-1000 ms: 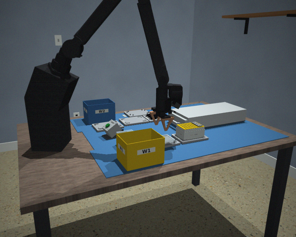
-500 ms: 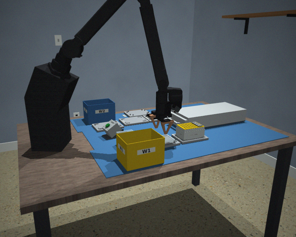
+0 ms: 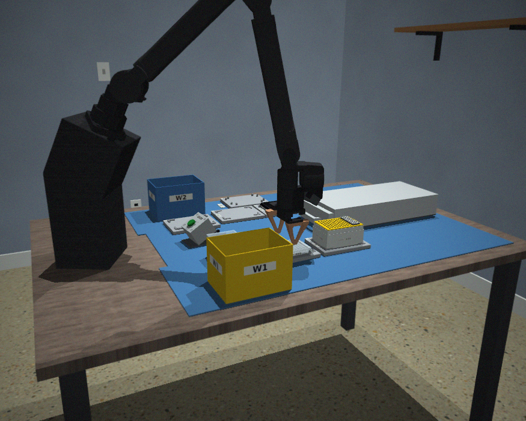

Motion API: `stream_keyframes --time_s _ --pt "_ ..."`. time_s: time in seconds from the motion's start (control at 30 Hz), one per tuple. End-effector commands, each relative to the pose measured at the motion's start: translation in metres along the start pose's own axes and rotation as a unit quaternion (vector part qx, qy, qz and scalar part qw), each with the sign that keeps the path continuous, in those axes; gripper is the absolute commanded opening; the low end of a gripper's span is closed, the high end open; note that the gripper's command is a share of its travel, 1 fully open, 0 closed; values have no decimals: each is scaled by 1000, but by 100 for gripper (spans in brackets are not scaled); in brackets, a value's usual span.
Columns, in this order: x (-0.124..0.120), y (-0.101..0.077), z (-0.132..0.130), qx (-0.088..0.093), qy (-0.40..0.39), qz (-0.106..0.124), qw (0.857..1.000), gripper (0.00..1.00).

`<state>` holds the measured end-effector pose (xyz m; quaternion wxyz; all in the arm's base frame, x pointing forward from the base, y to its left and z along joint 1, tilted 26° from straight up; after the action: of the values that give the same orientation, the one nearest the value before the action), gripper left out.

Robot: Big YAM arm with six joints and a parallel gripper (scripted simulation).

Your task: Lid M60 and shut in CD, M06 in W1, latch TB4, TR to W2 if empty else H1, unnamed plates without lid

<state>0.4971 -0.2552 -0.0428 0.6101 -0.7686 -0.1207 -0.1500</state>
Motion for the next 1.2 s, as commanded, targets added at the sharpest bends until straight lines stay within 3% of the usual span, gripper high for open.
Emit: stream_keyframes --time_s 0.0,0.3,1.17 --pt "10 7 -11 -6 -2 -13 1000 100" --pt "9 19 -11 -6 -2 -12 1000 100" --pt "9 19 -10 -5 -3 -11 1000 100"
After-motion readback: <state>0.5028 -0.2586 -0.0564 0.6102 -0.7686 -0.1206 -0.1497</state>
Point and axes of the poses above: the point where the finger pads meet when closed, its own y axis out along the fingers, its own z axis across the jaws, x = y × z, the point moved 3 cm from there along -y, back along the fingers
